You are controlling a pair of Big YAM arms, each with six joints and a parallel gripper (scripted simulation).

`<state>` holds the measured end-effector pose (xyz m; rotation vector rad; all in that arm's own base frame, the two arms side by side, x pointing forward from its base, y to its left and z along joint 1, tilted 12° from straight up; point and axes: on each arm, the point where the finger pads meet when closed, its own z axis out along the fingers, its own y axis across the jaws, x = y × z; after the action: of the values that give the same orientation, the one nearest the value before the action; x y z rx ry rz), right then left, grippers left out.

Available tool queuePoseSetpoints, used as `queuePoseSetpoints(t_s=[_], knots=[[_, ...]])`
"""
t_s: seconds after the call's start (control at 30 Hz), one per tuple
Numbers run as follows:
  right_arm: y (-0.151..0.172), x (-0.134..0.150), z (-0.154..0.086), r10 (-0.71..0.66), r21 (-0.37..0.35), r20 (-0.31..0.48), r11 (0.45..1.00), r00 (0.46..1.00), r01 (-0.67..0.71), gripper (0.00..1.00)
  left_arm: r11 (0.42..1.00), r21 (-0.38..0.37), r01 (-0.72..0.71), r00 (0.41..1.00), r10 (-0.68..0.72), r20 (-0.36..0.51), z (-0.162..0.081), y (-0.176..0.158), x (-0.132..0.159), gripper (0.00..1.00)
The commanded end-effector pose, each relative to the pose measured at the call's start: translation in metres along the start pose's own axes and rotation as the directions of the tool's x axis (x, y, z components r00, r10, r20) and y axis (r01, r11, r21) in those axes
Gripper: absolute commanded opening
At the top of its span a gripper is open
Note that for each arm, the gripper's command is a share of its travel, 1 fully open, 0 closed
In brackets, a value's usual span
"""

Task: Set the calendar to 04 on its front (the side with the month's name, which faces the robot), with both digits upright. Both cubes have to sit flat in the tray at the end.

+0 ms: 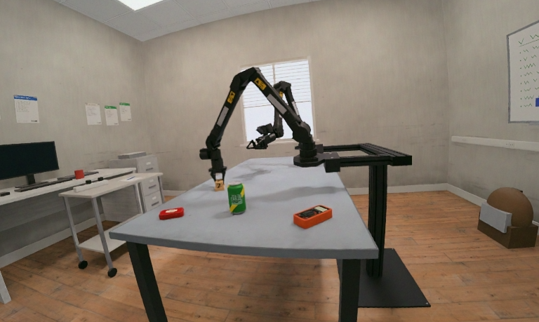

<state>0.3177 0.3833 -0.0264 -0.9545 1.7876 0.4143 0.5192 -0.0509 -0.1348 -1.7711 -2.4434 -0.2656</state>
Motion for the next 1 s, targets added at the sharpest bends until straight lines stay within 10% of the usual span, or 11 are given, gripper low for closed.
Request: queuePoseSetpoints(t_s=[0.0, 0.33, 0.43, 0.97], knots=[[-0.002, -0.008, 0.002, -0.001, 0.003, 0.019, 1.0, 1.0, 0.001, 1.0, 0.999, -0.028, 0.022, 1.0, -0.022, 0.014, -0.013, 0.018, -0.007, 0.36], [-0.002, -0.008, 0.002, -0.001, 0.003, 0.019, 1.0, 1.0, 0.001, 1.0, 0.999, -0.048, 0.018, 1.0, -0.017, 0.025, -0.029, 0.023, -0.01, 0.36], [-0.002, -0.008, 0.002, -0.001, 0.003, 0.019, 1.0, 1.0, 0.001, 1.0, 0.999, -0.041, 0.016, 1.0, -0.015, 0.021, -0.024, 0.016, -0.008, 0.65], [-0.002, -0.008, 0.002, -0.001, 0.003, 0.019, 1.0, 1.0, 0.001, 1.0, 0.996, -0.087, 0.024, 0.998, -0.02, 0.052, -0.049, 0.011, -0.022, 0.65]])
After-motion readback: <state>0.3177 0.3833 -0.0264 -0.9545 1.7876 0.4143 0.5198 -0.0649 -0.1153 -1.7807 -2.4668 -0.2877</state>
